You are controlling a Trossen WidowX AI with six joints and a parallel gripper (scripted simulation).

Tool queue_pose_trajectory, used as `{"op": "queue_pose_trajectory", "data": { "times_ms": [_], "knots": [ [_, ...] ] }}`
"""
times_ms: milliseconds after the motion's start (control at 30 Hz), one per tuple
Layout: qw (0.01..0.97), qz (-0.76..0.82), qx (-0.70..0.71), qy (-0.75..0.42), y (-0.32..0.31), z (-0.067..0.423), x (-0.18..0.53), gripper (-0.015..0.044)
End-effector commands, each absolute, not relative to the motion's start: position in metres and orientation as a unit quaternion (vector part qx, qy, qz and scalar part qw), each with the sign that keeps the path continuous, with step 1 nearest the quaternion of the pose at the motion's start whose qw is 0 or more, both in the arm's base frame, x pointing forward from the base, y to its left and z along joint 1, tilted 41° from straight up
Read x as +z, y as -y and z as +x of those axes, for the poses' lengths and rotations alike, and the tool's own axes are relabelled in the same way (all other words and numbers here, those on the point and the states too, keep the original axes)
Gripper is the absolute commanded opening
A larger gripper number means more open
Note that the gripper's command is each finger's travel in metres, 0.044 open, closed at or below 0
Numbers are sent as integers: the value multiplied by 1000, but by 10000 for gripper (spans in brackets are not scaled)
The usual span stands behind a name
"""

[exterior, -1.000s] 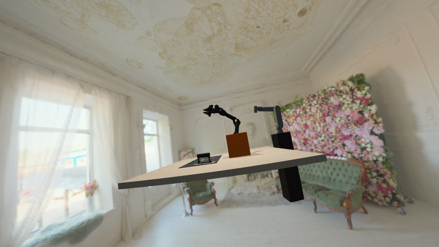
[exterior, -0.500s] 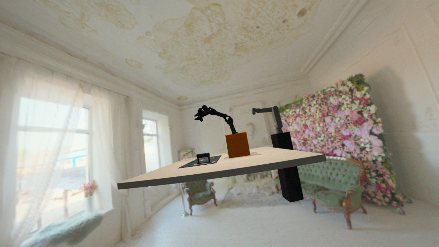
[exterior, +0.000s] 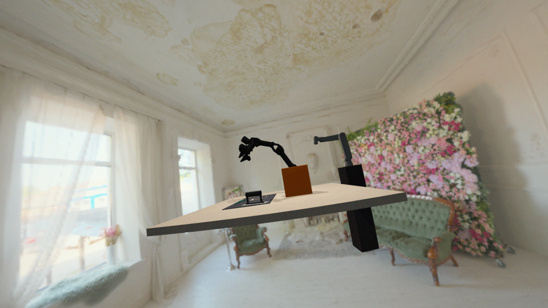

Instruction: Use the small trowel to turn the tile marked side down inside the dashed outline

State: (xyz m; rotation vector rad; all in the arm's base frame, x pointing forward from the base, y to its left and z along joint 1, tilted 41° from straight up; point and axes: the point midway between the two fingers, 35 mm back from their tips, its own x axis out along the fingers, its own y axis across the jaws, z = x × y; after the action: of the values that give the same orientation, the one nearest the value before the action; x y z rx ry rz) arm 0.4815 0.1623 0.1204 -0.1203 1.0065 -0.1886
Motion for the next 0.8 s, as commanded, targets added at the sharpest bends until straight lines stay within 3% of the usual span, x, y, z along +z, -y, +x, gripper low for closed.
{"op": "queue_pose_trajectory", "data": {
  "times_ms": [0,533,767],
  "knots": [
    [833,-53,-139,-532,-162,475,65,270],
    [692,-84,-327,-638,-140,414,-106,270],
    [652,-101,-382,-647,-127,390,-144,270]
  ]
}}
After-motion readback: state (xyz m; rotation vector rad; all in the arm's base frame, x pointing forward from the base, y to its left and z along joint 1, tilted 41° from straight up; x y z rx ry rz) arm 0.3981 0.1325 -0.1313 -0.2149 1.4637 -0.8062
